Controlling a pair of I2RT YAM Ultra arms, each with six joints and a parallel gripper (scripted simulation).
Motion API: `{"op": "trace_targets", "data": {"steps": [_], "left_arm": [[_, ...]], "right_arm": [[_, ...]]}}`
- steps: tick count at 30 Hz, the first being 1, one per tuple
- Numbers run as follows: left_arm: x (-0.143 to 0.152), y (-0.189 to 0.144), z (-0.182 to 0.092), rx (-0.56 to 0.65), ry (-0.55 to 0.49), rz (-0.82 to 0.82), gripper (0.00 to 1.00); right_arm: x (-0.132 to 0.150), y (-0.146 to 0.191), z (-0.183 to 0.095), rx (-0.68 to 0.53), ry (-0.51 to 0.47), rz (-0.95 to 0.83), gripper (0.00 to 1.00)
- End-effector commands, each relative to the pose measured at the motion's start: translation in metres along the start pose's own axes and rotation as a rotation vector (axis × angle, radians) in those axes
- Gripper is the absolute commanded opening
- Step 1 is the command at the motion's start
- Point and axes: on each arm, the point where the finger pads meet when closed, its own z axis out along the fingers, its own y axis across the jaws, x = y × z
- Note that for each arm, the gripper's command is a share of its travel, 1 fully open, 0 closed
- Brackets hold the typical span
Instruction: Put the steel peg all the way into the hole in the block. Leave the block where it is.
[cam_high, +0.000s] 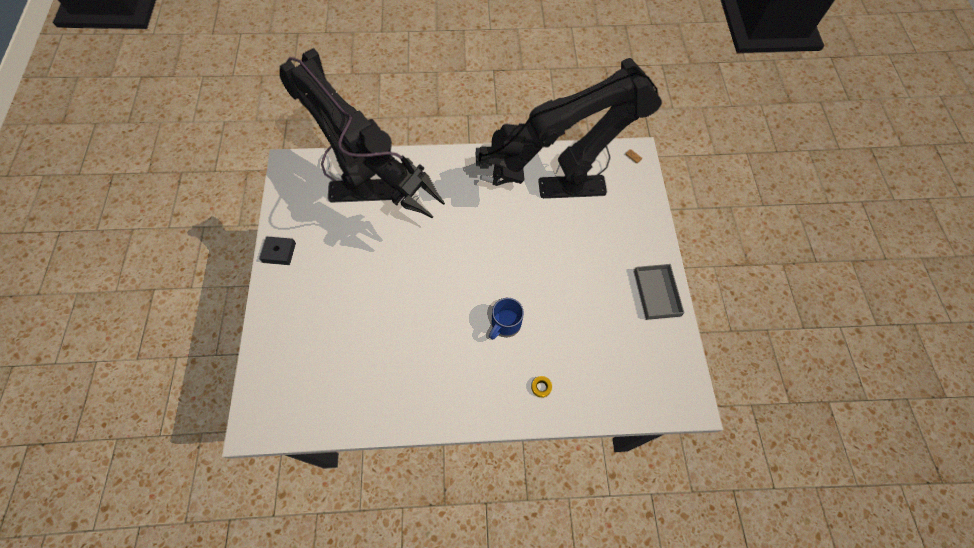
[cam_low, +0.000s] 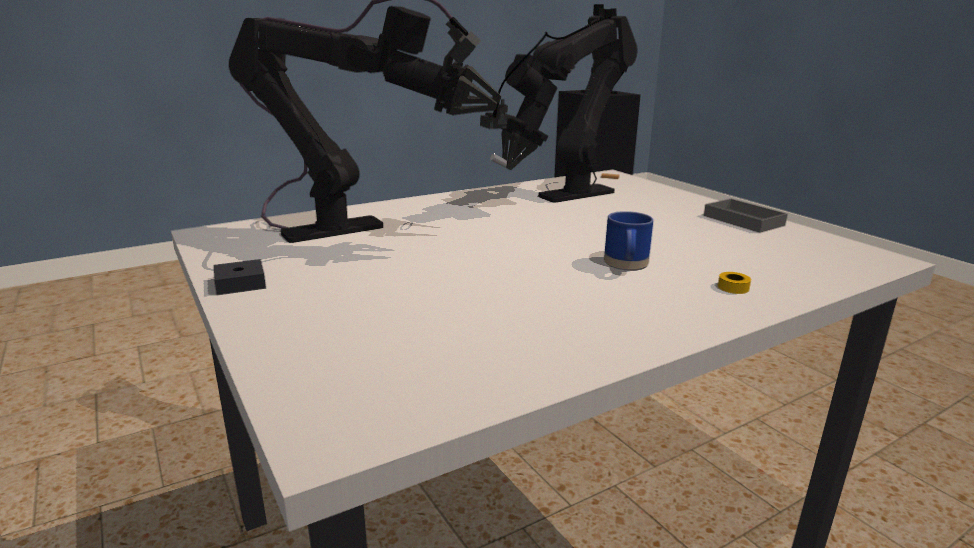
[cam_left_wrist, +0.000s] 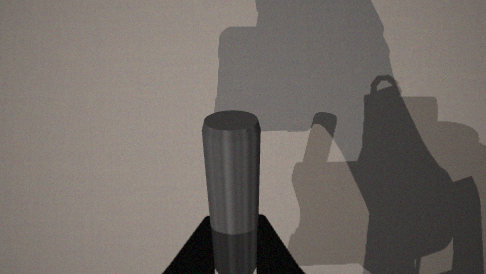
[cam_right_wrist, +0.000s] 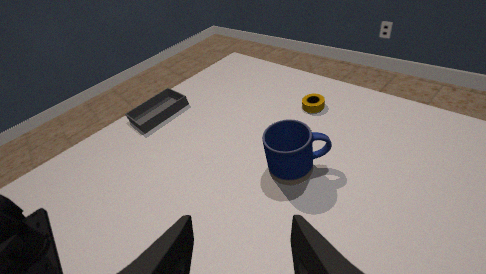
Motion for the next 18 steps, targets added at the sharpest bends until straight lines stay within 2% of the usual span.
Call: {"op": "trace_targets", "data": {"steps": [1, 2, 4, 7, 11, 15, 18], "left_arm": [[-0.016, 0.005, -0.005, -0.021, -0.065, 0.012, 0.0], [-0.016, 0.005, -0.005, -0.021, -0.065, 0.012, 0.0], [-0.016, 0.005, -0.005, -0.021, -0.065, 0.012, 0.0], [-0.016, 0.005, -0.005, -0.021, -0.065, 0.012, 0.0], [-0.016, 0.005, -0.005, -0.021, -0.065, 0.012, 0.0], [-0.016, 0.005, -0.005, -0.021, -0.065, 0.012, 0.0], [-0.016, 0.005, -0.005, -0.021, -0.065, 0.012, 0.0]], "right_arm": [[0.056, 0.053, -0.011, -0.174, 0.149, 0.052, 0.43], [0.069, 0.066, -0.014, -0.219, 0.183, 0.052, 0.43], [0.069, 0.066, -0.014, -0.219, 0.183, 0.052, 0.43], [0.117, 0.109, -0.033, -0.381, 0.318, 0.053, 0.43], [0.152, 0.141, -0.054, -0.513, 0.423, 0.033, 0.43], [0.155, 0.141, -0.055, -0.512, 0.428, 0.031, 0.43], [0.144, 0.142, -0.055, -0.512, 0.405, 0.032, 0.43]]}}
